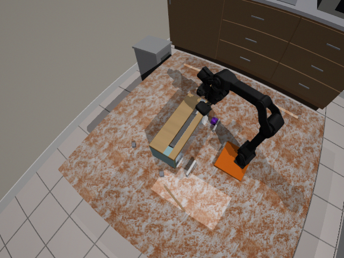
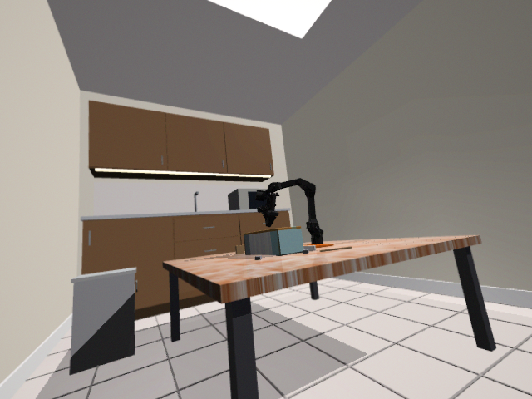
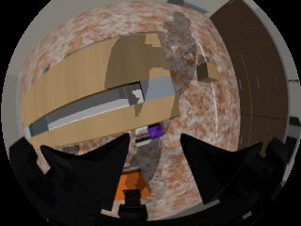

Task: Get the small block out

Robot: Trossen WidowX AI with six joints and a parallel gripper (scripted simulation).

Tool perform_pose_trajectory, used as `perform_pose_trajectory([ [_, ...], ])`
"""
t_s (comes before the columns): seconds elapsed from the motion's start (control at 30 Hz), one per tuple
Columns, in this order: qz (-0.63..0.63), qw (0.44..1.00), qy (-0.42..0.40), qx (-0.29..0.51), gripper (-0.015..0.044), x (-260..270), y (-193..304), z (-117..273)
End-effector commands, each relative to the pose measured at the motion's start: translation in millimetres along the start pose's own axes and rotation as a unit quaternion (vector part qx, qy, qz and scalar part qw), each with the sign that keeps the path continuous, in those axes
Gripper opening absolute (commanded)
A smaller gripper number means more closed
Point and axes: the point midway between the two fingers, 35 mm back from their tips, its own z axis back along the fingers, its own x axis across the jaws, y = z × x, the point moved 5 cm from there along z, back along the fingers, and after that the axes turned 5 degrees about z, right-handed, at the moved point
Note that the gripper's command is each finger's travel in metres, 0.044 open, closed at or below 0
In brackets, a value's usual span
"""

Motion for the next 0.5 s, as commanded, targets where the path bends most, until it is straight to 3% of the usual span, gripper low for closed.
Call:
perform_pose_trajectory([
  [0.0,-0.459,0.887,-0.055,-0.006,0.0285,-16,15,-2],
  [0.23,-0.672,0.736,-0.084,0.008,0.0285,-25,21,-1],
  [0.47,-0.837,0.535,-0.108,0.032,0.0285,-34,28,0],
])
